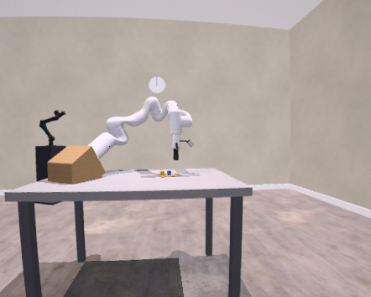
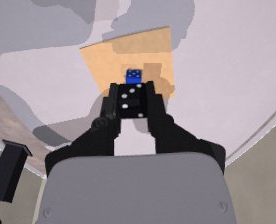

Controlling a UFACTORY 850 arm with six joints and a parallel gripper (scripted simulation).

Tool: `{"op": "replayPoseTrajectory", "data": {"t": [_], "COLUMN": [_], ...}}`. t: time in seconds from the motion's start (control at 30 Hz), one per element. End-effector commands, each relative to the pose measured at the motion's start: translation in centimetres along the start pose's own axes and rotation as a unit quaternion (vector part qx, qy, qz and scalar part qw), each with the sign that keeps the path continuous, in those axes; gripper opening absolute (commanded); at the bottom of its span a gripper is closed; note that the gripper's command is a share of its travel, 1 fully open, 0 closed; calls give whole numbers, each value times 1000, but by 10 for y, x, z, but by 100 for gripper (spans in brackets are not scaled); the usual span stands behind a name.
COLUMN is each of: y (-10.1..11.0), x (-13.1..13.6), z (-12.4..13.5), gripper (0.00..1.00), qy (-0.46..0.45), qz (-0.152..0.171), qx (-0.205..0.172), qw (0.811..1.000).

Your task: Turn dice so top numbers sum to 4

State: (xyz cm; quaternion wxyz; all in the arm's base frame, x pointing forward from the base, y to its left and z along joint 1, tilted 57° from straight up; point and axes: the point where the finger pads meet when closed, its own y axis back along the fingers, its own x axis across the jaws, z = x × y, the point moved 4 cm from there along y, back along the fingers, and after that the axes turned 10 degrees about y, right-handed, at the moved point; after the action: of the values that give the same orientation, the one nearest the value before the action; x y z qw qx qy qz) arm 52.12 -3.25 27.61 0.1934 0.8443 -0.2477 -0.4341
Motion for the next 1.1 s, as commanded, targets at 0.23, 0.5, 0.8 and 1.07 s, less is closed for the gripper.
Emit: {"op": "replayPoseTrajectory", "data": {"t": [0.23,0.5,0.8,1.07], "y": [-3,-20,-63,-85], "x": [-1,-1,-1,-1], "z": [-1,-2,-2,-2], "gripper": [21,21,21,21], "qy": [0,0,0,0], "qz": [1,1,1,1], "qx": [0,0,0,0], "qw": [1000,1000,1000,1000]}}
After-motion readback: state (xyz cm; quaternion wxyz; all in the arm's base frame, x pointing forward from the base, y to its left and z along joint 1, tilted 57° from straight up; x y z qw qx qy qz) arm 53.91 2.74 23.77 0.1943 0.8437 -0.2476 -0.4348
